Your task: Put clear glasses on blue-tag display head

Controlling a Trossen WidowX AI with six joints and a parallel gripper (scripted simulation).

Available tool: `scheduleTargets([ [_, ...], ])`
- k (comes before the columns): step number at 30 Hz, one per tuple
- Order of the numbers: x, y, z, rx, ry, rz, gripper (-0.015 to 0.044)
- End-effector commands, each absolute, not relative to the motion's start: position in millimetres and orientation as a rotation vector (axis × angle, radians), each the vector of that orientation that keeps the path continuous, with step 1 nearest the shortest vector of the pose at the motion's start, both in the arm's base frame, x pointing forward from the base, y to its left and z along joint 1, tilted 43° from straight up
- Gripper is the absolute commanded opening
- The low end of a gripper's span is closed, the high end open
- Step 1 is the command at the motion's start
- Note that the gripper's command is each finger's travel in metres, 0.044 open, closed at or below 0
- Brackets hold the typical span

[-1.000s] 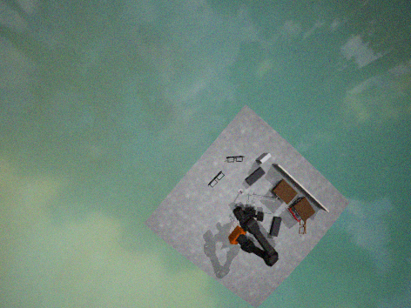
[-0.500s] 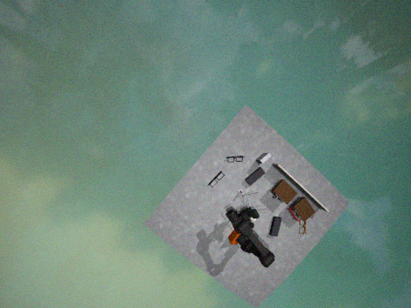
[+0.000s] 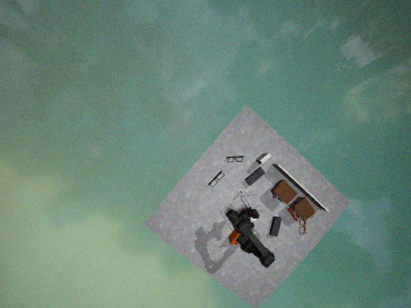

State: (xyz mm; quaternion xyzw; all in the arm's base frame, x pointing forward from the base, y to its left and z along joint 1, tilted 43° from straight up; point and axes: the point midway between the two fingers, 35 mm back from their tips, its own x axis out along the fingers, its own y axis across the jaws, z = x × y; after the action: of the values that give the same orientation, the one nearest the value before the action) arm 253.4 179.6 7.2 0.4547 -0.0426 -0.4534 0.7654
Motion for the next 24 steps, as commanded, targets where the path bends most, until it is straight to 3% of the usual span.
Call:
scheduleTargets([
  [1,253.4,179.9,7.5,0.993,-0.094,-0.986,0.0],
  [24,262.3,158.2,21.0,1.586,-0.475,-1.086,0.0],
])
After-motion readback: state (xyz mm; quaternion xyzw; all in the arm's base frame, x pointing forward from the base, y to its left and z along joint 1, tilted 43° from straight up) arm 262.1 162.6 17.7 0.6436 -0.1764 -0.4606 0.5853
